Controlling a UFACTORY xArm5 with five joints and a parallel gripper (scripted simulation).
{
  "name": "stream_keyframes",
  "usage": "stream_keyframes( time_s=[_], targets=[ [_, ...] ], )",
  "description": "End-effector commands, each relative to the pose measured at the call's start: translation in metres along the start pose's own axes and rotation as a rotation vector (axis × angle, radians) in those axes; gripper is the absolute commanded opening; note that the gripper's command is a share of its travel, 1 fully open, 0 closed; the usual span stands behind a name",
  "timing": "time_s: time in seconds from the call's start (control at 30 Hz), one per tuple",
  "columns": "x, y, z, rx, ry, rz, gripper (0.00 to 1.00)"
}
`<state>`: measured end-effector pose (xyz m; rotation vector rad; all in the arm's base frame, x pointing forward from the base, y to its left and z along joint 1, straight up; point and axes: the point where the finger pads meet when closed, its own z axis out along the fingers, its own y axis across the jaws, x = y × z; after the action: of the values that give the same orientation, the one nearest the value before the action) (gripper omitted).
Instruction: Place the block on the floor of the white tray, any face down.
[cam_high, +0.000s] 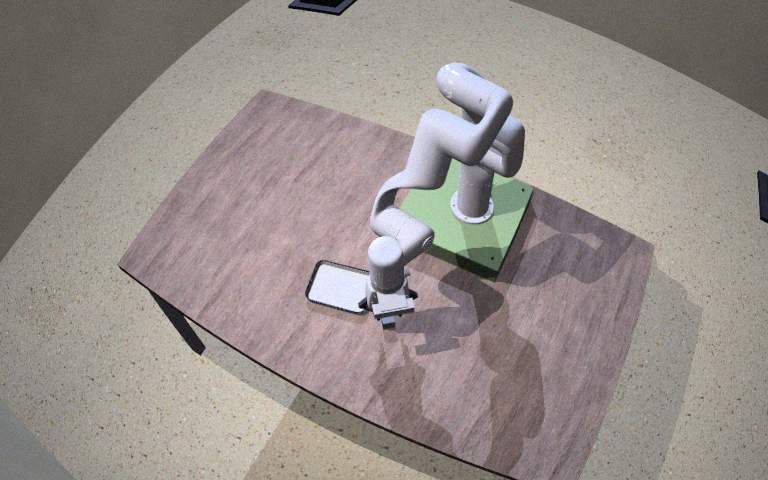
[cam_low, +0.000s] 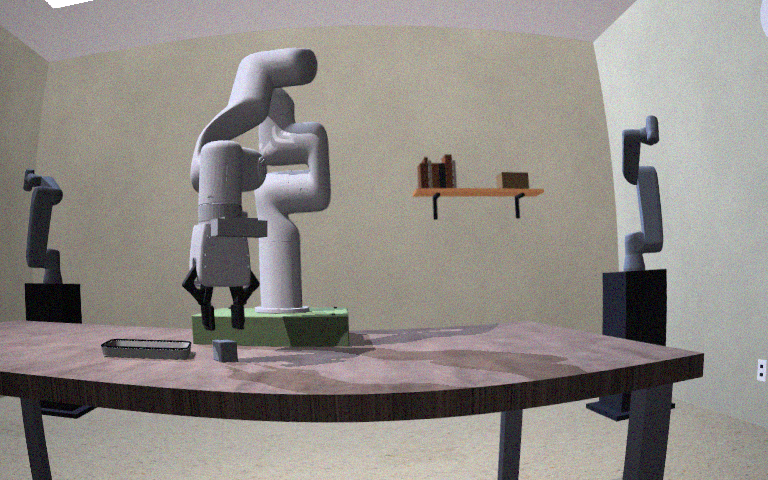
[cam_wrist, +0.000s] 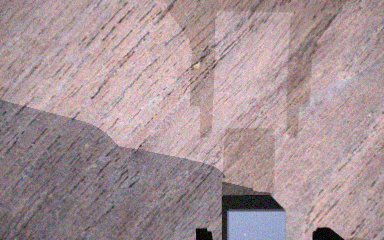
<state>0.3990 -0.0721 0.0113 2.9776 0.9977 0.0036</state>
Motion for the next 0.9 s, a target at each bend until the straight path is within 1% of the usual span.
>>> stream_keyframes(
  time_s=[0.0, 0.37, 0.87],
  targets=[
    [0.001, 0.001, 0.003, -0.003, 0.003, 0.000, 0.55],
    [0.001, 0.002, 0.013, -0.003, 0.003, 0.000, 0.55],
    [0.001, 0.002, 0.014, -0.003, 0.003, 0.000, 0.55]
  ],
)
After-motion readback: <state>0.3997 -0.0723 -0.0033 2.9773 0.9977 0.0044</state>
